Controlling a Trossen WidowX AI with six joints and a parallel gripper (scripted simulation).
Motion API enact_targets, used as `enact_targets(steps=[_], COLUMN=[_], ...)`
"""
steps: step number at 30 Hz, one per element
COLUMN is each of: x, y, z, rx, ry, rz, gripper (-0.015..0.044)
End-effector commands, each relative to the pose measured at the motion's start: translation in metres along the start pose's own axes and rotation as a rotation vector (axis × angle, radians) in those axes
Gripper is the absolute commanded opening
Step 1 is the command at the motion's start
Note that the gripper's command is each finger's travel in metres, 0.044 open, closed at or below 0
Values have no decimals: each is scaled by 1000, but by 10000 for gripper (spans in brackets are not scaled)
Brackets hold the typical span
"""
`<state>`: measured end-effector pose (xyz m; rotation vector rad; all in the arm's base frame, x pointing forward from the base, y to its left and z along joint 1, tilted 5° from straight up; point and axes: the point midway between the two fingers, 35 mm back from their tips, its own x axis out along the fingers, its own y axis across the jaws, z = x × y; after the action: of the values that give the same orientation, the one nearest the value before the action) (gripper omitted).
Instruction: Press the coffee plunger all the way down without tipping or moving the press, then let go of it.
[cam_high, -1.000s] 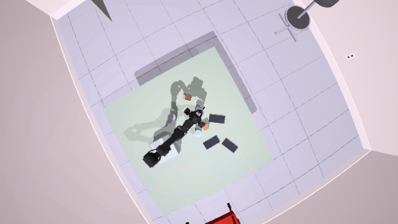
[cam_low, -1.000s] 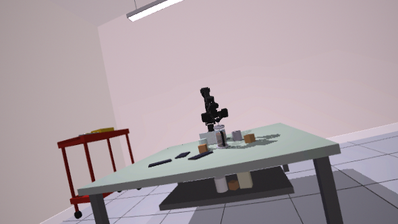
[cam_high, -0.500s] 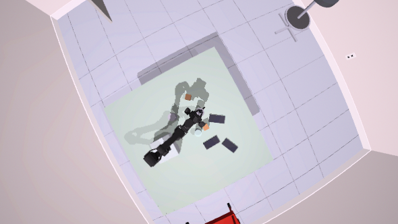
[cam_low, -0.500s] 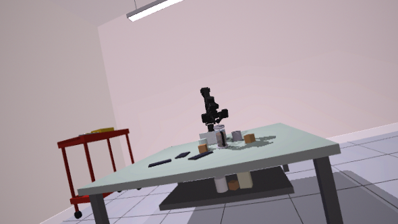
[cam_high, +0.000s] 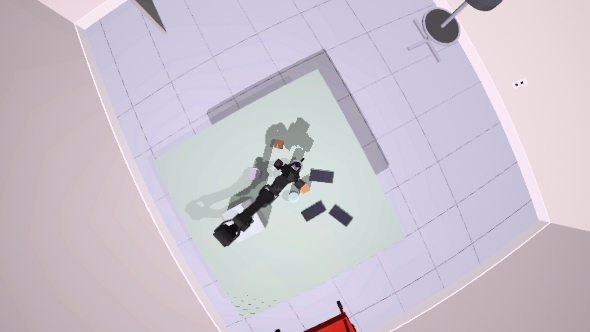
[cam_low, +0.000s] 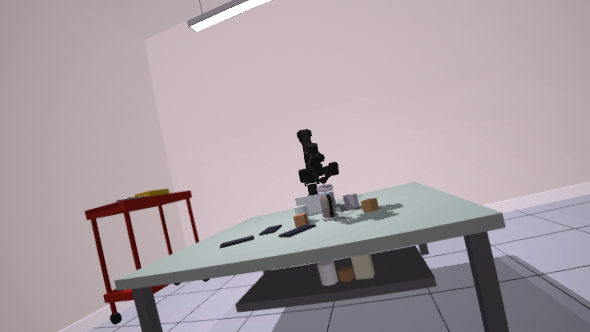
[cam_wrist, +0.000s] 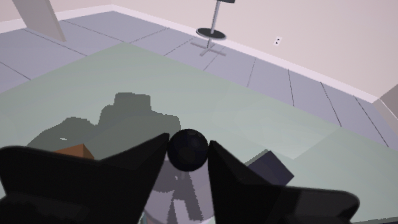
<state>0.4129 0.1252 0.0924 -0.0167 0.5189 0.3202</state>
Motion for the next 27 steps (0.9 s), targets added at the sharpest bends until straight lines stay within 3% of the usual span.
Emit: enact_targets(steps=[1,27], x=[2,5], y=[0,0], z=[-5,1], rx=[9,2], ry=[18,6], rz=[1,0], gripper=[124,124])
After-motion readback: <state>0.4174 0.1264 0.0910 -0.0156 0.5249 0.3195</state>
